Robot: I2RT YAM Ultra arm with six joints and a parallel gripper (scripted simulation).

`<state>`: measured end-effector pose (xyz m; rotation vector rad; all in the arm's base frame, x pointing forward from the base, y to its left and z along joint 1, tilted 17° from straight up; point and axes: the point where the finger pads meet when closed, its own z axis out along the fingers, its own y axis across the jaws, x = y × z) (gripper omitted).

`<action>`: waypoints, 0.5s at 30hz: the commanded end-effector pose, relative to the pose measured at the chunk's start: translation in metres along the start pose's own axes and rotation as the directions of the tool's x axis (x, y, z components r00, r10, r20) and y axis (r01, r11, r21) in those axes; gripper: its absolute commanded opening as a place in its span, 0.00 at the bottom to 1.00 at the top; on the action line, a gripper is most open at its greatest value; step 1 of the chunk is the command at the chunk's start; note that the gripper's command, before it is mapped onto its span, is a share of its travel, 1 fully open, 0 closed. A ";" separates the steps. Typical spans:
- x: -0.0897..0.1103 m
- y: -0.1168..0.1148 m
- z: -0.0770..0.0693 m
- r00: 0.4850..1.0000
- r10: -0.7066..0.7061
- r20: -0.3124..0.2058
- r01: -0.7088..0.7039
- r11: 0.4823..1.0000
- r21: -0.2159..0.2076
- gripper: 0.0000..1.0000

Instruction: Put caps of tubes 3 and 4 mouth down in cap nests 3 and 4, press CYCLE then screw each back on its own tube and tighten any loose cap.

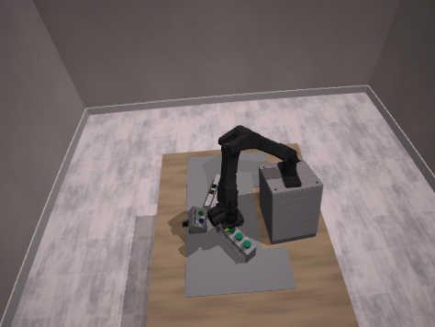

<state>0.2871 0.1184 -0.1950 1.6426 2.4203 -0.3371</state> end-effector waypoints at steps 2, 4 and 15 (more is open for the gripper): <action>0.000 0.005 -0.003 1.000 0.000 0.001 0.000 1.000 -0.015 0.49; 0.000 0.005 -0.002 1.000 0.000 0.001 0.000 1.000 -0.015 0.49; 0.000 0.006 0.003 1.000 0.000 0.002 0.000 1.000 -0.015 0.49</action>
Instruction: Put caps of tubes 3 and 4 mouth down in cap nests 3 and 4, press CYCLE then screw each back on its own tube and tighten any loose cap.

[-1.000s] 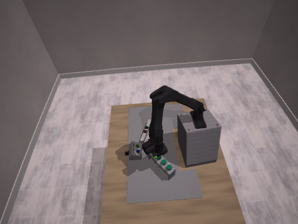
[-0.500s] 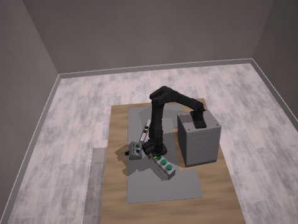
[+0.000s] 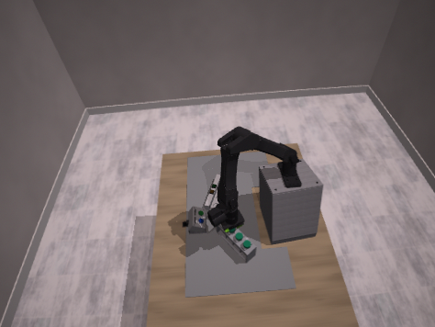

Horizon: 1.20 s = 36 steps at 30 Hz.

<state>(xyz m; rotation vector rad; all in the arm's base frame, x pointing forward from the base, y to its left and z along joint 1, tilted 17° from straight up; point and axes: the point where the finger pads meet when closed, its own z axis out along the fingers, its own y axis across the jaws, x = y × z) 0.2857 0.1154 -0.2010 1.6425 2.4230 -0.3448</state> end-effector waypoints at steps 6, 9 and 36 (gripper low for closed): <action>0.000 0.008 -0.004 1.000 0.001 0.001 -0.001 1.000 -0.020 0.49; 0.000 0.009 -0.004 1.000 0.001 0.001 -0.001 1.000 -0.020 0.49; 0.000 0.009 -0.005 0.956 -0.294 0.007 0.294 0.956 -0.019 0.00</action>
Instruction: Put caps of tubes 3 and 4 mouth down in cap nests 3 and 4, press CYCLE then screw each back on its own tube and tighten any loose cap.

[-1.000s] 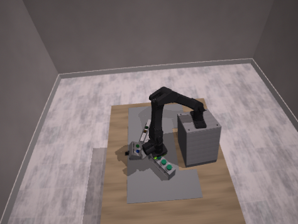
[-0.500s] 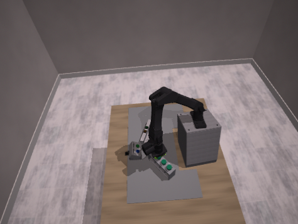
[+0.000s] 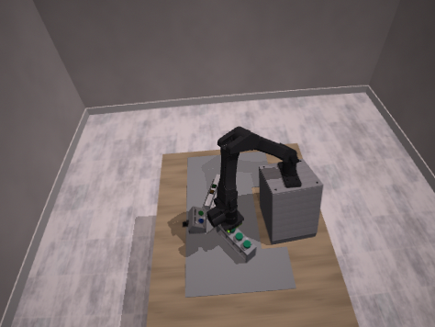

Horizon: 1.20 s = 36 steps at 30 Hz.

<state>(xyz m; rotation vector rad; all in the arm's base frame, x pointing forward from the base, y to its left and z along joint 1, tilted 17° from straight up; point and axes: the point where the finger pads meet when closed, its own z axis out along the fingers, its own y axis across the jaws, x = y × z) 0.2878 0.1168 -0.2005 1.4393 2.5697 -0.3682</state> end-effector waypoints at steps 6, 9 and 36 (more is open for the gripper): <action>-0.001 0.007 -0.004 0.929 -0.369 0.012 0.369 0.929 -0.015 0.00; -0.001 0.007 -0.004 0.864 -0.504 0.014 0.504 0.864 -0.014 0.00; -0.001 0.007 -0.005 -0.107 -0.994 0.018 0.994 -0.107 0.007 0.00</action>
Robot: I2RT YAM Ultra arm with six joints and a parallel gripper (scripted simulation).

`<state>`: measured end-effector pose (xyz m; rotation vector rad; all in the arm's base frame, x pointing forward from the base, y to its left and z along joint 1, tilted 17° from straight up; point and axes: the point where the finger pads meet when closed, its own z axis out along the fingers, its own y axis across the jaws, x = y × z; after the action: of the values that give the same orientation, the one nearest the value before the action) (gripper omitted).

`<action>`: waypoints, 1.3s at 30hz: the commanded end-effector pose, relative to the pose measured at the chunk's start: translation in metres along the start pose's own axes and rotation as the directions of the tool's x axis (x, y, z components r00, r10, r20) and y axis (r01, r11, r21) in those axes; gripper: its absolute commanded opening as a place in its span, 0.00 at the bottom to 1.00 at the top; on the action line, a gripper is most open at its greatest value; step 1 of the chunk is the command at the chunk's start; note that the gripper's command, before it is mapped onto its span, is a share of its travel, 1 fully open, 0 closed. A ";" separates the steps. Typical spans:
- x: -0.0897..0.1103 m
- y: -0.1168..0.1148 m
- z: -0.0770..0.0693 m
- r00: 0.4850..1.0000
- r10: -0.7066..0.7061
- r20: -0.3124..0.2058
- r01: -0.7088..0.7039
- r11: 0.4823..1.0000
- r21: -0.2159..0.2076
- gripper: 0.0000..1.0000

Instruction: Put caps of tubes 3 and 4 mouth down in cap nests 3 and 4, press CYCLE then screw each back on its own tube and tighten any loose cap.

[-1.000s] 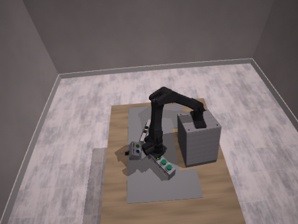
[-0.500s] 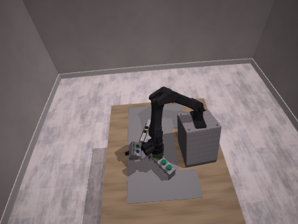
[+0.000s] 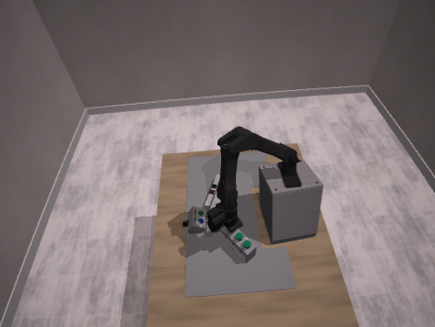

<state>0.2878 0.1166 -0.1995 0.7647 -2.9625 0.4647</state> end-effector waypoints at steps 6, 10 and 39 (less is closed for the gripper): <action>-0.007 0.000 -0.004 0.900 -0.437 0.017 0.436 0.900 0.011 0.00; -0.007 0.000 -0.004 0.795 -0.607 0.015 0.606 0.795 0.015 0.00; -0.007 0.000 -0.005 -0.220 -0.976 -0.007 0.975 -0.220 0.019 0.00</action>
<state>0.2882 0.1169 -0.1986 2.5473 -1.3385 0.2450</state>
